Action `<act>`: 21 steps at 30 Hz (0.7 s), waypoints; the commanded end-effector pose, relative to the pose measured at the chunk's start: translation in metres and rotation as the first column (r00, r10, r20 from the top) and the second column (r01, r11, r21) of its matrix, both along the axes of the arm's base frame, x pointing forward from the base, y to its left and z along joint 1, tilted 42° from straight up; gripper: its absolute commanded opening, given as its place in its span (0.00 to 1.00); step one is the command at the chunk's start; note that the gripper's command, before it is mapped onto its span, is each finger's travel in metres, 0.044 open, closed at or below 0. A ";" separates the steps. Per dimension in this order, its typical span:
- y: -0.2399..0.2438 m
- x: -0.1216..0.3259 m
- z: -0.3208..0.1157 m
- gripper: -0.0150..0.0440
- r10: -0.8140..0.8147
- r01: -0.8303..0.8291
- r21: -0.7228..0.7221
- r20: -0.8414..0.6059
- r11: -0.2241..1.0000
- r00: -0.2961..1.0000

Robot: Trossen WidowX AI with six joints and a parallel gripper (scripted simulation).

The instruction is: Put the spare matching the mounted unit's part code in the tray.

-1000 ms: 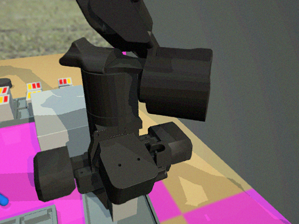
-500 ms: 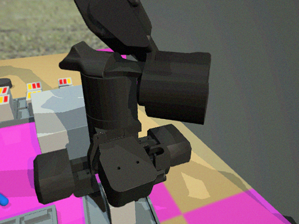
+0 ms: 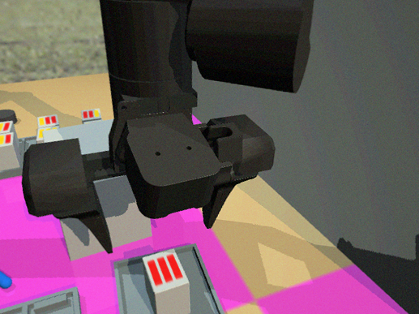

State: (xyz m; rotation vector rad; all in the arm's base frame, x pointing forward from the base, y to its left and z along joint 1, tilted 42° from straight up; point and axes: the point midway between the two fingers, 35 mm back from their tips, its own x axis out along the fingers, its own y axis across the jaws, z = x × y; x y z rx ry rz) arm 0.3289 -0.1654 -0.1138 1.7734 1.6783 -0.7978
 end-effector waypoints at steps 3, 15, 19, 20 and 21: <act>-0.025 -0.002 0.031 1.00 -0.003 0.003 -0.015 0.019 1.000 1.000; -0.027 0.002 0.028 1.00 -0.022 0.022 -0.028 0.034 0.999 0.999; -0.027 0.002 0.028 1.00 -0.022 0.022 -0.028 0.034 0.999 0.999; -0.027 0.002 0.028 1.00 -0.022 0.022 -0.028 0.034 0.999 0.999; -0.027 0.002 0.028 1.00 -0.022 0.022 -0.028 0.034 0.999 0.999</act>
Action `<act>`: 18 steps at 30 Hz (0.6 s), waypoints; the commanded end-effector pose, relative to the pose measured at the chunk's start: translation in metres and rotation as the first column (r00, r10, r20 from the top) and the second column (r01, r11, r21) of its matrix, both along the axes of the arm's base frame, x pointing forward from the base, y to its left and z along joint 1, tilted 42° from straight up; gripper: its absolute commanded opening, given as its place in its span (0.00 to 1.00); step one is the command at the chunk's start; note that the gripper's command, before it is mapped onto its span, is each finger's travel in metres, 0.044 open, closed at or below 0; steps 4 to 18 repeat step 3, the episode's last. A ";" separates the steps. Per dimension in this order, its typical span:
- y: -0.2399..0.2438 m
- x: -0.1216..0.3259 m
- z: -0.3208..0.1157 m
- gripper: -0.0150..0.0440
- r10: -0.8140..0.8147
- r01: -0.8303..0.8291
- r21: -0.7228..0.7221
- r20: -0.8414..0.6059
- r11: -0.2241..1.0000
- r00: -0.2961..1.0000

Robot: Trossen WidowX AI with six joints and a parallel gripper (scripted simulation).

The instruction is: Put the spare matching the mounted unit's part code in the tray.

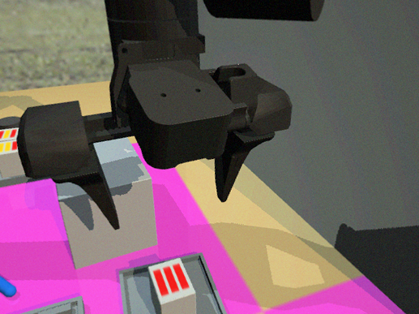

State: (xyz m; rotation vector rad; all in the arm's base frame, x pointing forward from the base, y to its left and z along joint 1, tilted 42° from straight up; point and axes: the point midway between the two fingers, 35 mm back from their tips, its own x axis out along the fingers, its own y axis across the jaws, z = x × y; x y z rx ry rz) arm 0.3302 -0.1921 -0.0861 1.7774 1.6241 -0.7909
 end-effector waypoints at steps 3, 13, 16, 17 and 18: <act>0.000 0.000 0.000 1.00 -0.003 0.003 -0.001 0.000 1.000 1.000; 0.000 0.000 0.000 1.00 -0.003 0.003 -0.001 0.000 1.000 1.000; 0.000 0.000 0.000 1.00 -0.003 0.003 -0.001 0.000 1.000 1.000; 0.000 0.000 0.000 1.00 -0.003 0.003 -0.001 0.000 1.000 1.000; 0.000 0.000 0.000 1.00 -0.003 0.003 -0.001 0.000 1.000 1.000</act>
